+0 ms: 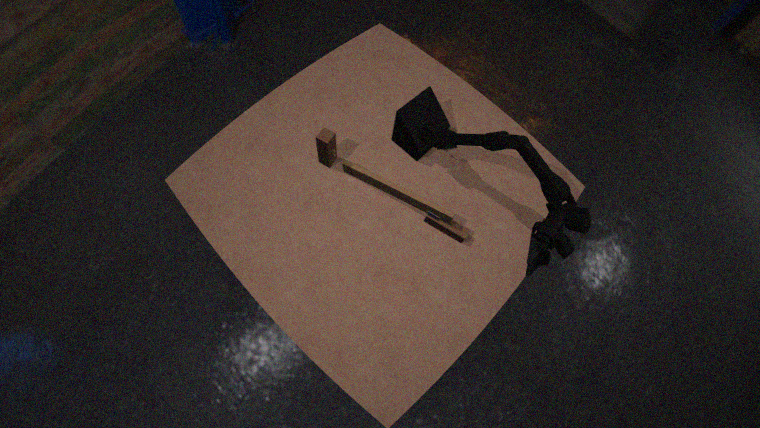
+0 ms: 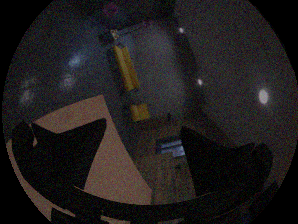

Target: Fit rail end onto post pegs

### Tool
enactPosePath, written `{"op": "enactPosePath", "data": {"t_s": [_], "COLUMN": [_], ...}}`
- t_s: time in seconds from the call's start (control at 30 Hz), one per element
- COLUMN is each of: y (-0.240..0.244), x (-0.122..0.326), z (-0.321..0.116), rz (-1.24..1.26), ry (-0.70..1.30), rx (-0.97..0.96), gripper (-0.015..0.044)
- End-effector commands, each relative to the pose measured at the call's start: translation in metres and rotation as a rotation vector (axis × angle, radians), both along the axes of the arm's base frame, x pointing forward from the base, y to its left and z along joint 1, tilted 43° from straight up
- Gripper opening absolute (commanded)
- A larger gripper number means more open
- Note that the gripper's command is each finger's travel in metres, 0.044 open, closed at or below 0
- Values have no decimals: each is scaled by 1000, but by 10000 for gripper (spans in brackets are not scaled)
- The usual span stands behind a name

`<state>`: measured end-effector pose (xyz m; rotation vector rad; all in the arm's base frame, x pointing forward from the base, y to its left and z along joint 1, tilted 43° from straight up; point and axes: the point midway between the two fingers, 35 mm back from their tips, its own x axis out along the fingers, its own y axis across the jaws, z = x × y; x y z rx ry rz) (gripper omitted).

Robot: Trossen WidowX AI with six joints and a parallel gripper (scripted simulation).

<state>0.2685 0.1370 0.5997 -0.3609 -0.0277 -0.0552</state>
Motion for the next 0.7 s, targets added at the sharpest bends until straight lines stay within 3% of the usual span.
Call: {"op": "enactPosePath", "data": {"t_s": [0.0,0.2,0.67], "y": [0,8,-51], "x": [1,43,159], "z": [-1,-44,-249], "rz": [0,-5,190], "ry": [2,116,669], "rx": [-6,-254,-914], "gripper": [426,440,440]}}
